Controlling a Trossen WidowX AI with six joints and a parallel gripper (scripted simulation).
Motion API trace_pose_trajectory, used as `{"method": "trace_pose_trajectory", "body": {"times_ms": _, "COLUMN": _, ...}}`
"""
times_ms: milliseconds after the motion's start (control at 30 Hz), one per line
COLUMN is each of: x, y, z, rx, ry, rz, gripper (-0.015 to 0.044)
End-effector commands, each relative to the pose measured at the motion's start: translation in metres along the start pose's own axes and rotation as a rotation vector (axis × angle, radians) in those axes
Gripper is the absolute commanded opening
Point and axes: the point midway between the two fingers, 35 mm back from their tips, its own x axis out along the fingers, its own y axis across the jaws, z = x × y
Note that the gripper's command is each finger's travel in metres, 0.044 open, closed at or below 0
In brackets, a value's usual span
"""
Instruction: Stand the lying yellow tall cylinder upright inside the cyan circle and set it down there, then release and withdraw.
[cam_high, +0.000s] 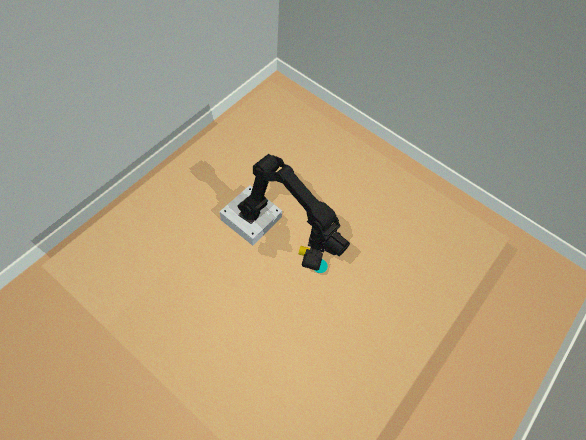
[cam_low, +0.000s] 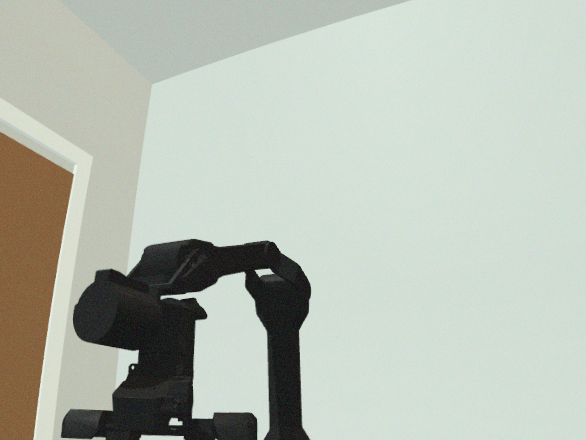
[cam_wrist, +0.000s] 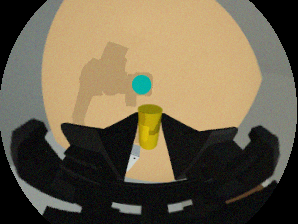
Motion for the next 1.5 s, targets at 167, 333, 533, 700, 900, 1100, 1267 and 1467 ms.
{"method": "trace_pose_trajectory", "body": {"times_ms": 167, "x": -0.003, "y": 0.016, "z": 0.023, "rx": -0.260, "ry": 0.000, "rz": -0.002, "gripper": 0.0105}}
{"method": "trace_pose_trajectory", "body": {"times_ms": 333, "x": -0.005, "y": 0.024, "z": 0.031, "rx": -0.365, "ry": -0.001, "rz": -0.001, "gripper": 0.0105}}
{"method": "trace_pose_trajectory", "body": {"times_ms": 533, "x": -0.003, "y": 0.023, "z": 0.033, "rx": -0.359, "ry": -0.012, "rz": 0.000, "gripper": 0.0105}}
{"method": "trace_pose_trajectory", "body": {"times_ms": 700, "x": 0.002, "y": 0.021, "z": 0.038, "rx": -0.338, "ry": -0.048, "rz": 0.005, "gripper": 0.0105}}
{"method": "trace_pose_trajectory", "body": {"times_ms": 900, "x": 0.008, "y": 0.018, "z": 0.044, "rx": -0.313, "ry": -0.091, "rz": 0.010, "gripper": 0.0105}}
{"method": "trace_pose_trajectory", "body": {"times_ms": 1100, "x": 0.013, "y": 0.016, "z": 0.049, "rx": -0.290, "ry": -0.133, "rz": 0.016, "gripper": 0.0105}}
{"method": "trace_pose_trajectory", "body": {"times_ms": 1267, "x": 0.018, "y": 0.013, "z": 0.054, "rx": -0.271, "ry": -0.169, "rz": 0.021, "gripper": 0.0105}}
{"method": "trace_pose_trajectory", "body": {"times_ms": 1467, "x": 0.022, "y": 0.010, "z": 0.059, "rx": -0.250, "ry": -0.211, "rz": 0.026, "gripper": 0.0105}}
